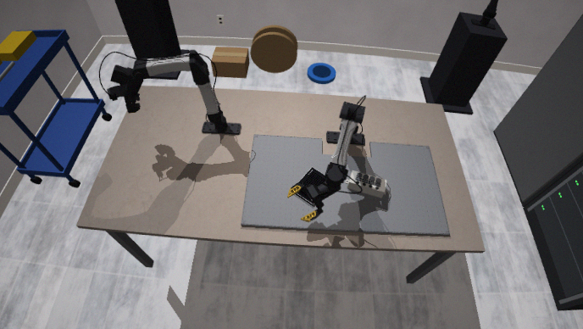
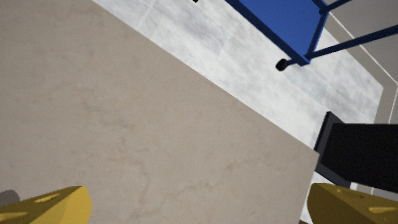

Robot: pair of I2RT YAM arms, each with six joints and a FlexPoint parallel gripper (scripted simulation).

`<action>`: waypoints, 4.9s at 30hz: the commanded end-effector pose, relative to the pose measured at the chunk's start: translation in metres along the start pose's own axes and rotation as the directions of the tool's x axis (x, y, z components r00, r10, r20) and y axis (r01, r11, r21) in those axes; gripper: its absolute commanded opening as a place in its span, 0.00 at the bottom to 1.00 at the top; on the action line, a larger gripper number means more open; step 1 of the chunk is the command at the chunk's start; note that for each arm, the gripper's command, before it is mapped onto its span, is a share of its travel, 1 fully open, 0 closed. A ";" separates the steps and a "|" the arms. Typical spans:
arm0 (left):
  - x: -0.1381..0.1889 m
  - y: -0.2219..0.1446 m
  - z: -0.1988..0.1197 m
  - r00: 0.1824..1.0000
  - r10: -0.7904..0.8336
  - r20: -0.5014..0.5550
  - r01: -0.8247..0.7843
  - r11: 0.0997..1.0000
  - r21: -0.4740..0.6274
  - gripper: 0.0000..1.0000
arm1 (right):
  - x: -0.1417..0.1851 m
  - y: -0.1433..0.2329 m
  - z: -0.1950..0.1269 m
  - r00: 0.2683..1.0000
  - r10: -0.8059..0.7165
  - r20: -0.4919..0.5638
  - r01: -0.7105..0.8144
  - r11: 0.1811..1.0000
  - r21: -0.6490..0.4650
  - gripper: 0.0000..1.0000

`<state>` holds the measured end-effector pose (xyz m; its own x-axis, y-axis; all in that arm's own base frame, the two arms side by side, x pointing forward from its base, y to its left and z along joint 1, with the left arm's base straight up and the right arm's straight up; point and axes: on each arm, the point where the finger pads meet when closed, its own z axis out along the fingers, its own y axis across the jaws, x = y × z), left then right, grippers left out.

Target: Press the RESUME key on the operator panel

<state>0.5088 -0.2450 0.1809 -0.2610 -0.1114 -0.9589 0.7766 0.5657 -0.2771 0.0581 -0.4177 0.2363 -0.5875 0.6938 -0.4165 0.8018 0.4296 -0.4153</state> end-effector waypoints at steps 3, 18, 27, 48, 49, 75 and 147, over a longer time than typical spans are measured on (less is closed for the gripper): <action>-0.010 -0.003 0.000 1.000 0.019 0.020 -0.019 1.000 0.006 1.00 | -0.003 -0.003 -0.004 1.000 0.005 0.014 -0.005 1.000 0.008 1.00; -0.010 -0.003 0.000 1.000 0.019 0.020 -0.019 1.000 0.006 1.00 | -0.003 -0.003 -0.004 1.000 0.005 0.014 -0.005 1.000 0.008 1.00; 0.002 0.003 -0.028 0.997 -0.038 -0.070 0.030 0.993 -0.110 1.00 | -0.032 0.034 -0.018 0.993 -0.024 0.117 0.029 0.999 -0.038 1.00; 0.021 -0.015 -0.235 0.848 -0.407 -0.340 0.093 0.744 -0.661 1.00 | -0.078 0.353 -0.209 0.724 -0.240 0.646 0.552 0.763 -0.336 1.00; 0.020 -0.016 -0.243 0.842 -0.419 -0.340 0.088 0.729 -0.678 1.00 | -0.072 0.366 -0.221 0.706 -0.241 0.666 0.576 0.742 -0.342 1.00; 0.021 -0.017 -0.403 0.651 -0.702 -0.289 -0.052 0.339 -0.939 0.89 | 0.318 0.498 -0.566 0.307 0.061 0.950 0.923 -0.261 -0.281 1.00; 0.105 0.072 -0.424 0.188 -0.744 0.641 0.233 -0.600 -0.765 0.00 | 0.554 0.507 -0.552 0.183 0.084 0.980 0.805 -0.585 -0.100 1.00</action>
<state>0.2812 0.1273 0.0806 -0.2578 -0.9661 0.0137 -0.9656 0.2581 0.0324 0.1982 0.4968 0.2504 -0.1425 -0.4099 -0.9010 -0.9343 0.3562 -0.0143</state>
